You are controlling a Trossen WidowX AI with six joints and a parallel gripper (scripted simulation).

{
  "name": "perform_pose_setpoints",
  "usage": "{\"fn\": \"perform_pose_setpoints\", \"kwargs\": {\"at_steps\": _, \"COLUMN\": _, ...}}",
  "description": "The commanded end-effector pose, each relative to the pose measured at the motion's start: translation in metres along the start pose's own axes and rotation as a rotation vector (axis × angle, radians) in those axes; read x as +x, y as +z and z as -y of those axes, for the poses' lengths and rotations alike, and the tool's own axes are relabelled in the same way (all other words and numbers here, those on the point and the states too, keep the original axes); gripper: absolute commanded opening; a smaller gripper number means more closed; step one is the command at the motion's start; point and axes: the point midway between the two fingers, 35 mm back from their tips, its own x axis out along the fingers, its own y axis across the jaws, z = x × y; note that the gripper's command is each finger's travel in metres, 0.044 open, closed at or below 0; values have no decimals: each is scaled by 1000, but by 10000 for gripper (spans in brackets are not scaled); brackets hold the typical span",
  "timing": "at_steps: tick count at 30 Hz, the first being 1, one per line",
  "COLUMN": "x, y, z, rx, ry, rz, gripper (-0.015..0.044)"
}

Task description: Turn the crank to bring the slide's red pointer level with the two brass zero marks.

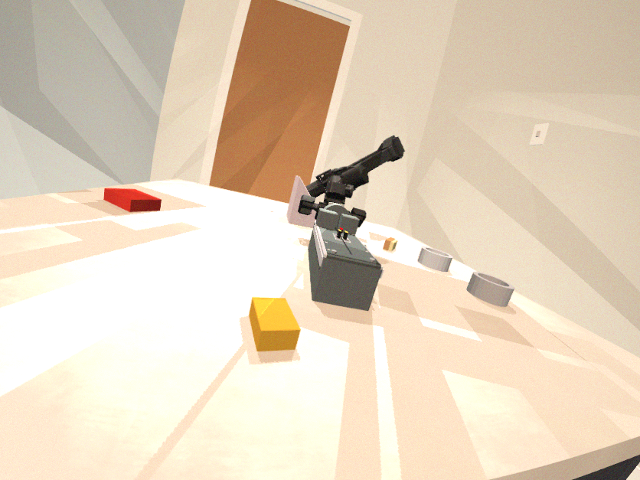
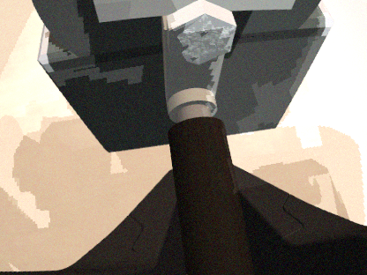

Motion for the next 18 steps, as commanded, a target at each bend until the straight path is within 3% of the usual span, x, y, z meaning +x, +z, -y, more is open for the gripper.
{"fn": "perform_pose_setpoints", "kwargs": {"at_steps": 1, "x": -1, "y": 0, "z": -9, "rx": -11, "ry": 27, "rz": -3, "gripper": 0}}
{"fn": "perform_pose_setpoints", "kwargs": {"at_steps": 18, "x": -5, "y": 4, "z": -18, "rx": -11, "ry": 27, "rz": -3, "gripper": 0}}
